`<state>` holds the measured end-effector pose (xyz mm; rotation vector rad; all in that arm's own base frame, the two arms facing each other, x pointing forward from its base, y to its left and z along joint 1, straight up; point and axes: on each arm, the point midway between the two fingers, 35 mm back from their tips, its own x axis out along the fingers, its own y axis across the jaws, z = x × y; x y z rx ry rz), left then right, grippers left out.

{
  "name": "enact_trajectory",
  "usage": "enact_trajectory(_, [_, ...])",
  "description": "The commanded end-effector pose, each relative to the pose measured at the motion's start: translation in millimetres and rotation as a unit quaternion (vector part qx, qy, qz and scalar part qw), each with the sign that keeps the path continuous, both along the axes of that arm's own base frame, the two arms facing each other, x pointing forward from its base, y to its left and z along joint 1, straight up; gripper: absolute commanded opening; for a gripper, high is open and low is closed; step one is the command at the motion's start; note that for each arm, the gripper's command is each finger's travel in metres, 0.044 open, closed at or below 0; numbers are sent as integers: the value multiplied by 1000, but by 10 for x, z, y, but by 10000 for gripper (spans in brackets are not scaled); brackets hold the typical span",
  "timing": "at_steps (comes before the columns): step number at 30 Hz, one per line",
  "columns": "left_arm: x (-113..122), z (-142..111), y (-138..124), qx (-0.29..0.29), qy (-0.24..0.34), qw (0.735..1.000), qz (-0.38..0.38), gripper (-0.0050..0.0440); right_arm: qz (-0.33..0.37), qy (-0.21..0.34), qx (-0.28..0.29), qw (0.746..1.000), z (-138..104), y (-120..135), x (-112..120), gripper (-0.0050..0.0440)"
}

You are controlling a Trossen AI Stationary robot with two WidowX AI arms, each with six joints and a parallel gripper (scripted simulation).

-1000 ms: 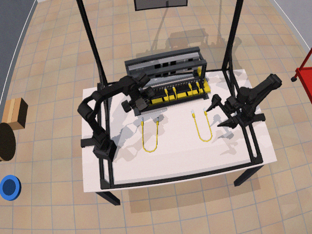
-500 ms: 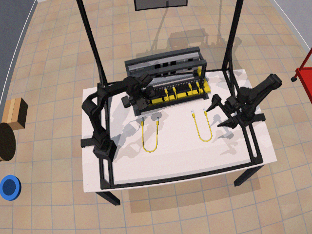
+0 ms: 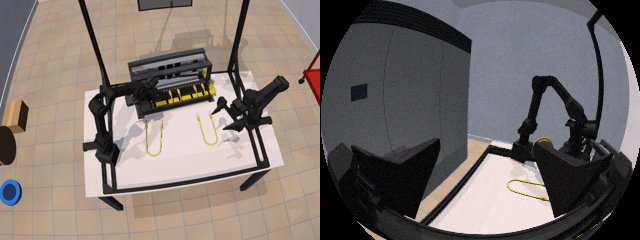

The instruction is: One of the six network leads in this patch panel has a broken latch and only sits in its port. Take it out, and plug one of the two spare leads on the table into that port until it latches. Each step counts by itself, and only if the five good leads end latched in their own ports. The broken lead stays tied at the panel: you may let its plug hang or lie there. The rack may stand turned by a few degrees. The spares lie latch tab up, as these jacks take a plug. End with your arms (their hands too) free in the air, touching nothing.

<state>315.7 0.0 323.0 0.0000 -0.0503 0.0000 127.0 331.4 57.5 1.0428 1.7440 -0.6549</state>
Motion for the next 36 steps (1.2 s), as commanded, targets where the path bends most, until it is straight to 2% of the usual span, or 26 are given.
enact_trajectory(1, [0, 0, 0, 0, 0, 1000, 0, 440, -1, 4, -1, 1000, -28, 0, -12, 176])
enact_trajectory(5, [0, 0, 0, 0, 0, 1000, 0, 440, -1, 4, -1, 1000, -28, 0, -12, 176])
enact_trajectory(6, [0, 0, 0, 0, 0, 1000, 0, 440, -7, 21, 9, 1000, -76, 63, -47, 176])
enact_trajectory(22, [0, 0, 0, 0, 0, 1000, 0, 440, -7, 21, 9, 1000, -76, 63, -47, 176])
enact_trajectory(23, [0, 0, 0, 0, 0, 1000, 0, 440, -7, 21, 9, 1000, -606, 280, -165, 176])
enact_trajectory(36, [0, 0, 0, 0, 0, 1000, 0, 440, -7, 21, 9, 1000, -606, 280, -165, 176])
